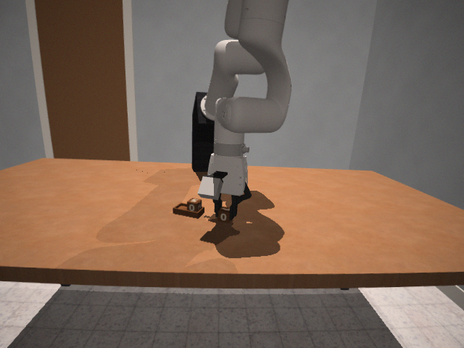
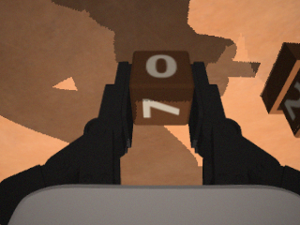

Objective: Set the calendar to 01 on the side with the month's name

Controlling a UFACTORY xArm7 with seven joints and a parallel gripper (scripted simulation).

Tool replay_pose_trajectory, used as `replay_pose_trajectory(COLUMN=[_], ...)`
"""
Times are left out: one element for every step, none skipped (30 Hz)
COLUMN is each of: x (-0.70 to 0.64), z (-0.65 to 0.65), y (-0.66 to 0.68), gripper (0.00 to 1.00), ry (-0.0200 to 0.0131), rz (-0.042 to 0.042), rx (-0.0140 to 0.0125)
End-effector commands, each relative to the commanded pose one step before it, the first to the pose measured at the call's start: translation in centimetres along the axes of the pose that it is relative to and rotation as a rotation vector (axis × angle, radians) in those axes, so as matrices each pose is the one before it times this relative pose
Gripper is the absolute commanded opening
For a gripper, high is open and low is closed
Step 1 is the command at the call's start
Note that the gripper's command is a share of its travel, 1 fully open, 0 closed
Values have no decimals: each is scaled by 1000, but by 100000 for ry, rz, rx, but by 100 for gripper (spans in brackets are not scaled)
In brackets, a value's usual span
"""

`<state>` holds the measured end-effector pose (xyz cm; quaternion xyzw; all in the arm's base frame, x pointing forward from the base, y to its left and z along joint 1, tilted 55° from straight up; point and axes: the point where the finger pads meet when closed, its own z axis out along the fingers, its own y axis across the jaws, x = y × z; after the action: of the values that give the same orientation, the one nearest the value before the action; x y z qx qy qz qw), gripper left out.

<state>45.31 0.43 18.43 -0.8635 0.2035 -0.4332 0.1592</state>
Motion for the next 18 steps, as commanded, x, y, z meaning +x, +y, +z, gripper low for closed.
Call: replay_pose_trajectory(x=[56, 0, 0, 0, 0, 0, 0, 0, 0, 0, 0, 0, 0, 0, 0, 0, 0, 0], z=[-31, 0, 0, 0, 0, 0, 0, 0, 0, 0, 0, 0, 0, 0, 0, 0, 0, 0], y=[-12, 0, 0, 0, 0, 0, 0, 0, 0, 0, 0, 0, 0, 0, 0, 0, 0, 0], gripper=[33, 37, 37, 37, 41, 41, 41, 41, 41, 45, 45, 45, 49, 49, 49, 49, 49, 49], ry=[111, 0, 0, 0, 0, 0, 0, 0, 0, 0, 0, 0, 0, 0, 0, 0, 0, 0], rz=[29, 0, 0, 0, 0, 0, 0, 0, 0, 0, 0, 0, 0, 0, 0, 0, 0, 0], rx=[27, 0, 0, 0, 0, 0, 0, 0, 0, 0, 0, 0, 0, 0, 0, 0, 0, 0])
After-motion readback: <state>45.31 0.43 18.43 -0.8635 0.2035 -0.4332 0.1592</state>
